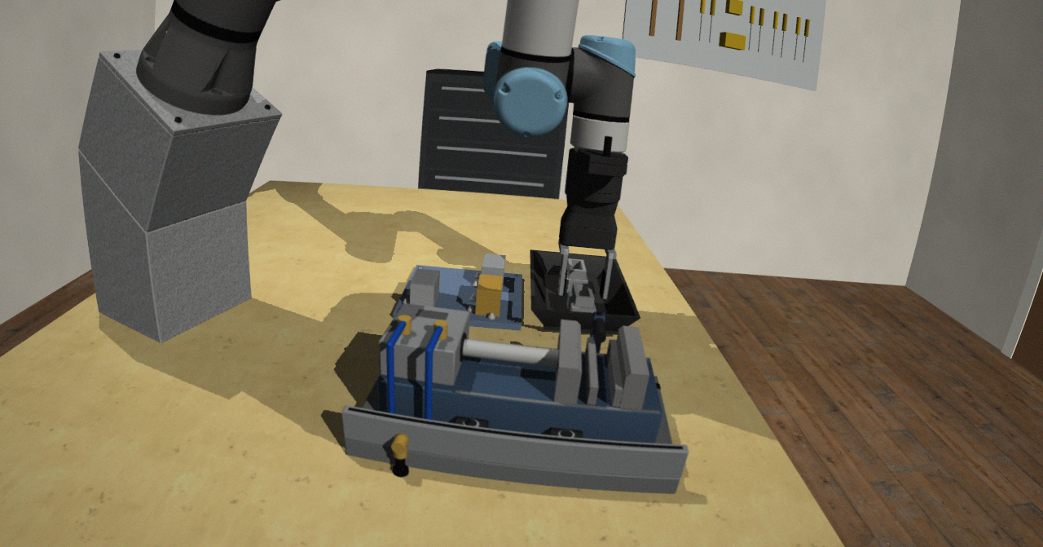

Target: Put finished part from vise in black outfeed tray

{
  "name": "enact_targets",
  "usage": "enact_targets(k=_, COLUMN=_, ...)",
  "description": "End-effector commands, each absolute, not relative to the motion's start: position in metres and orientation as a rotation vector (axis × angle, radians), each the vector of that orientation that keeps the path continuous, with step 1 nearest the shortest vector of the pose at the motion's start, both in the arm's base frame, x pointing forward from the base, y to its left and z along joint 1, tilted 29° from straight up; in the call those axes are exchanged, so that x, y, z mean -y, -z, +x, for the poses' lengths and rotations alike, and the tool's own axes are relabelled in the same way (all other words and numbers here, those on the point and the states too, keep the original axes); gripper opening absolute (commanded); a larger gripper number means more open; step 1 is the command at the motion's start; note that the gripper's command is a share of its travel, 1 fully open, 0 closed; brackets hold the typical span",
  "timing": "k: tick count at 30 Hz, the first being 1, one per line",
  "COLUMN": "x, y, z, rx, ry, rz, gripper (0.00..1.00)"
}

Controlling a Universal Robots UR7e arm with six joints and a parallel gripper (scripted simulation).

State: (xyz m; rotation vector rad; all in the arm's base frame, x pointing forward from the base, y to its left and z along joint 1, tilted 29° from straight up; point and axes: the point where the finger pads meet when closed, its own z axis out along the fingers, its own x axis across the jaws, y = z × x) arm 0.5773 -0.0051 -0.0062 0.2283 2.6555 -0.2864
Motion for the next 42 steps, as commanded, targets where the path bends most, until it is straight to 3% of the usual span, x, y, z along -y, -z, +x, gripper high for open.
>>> enact_targets(k=1, x=0.004, y=0.002, z=0.576, rx=-2.654, ry=0.286, rz=0.228, gripper=1.0)
enact_targets(k=42, x=-0.028, y=-0.113, z=0.52, rx=-2.654, ry=0.286, rz=0.228, gripper=1.0)
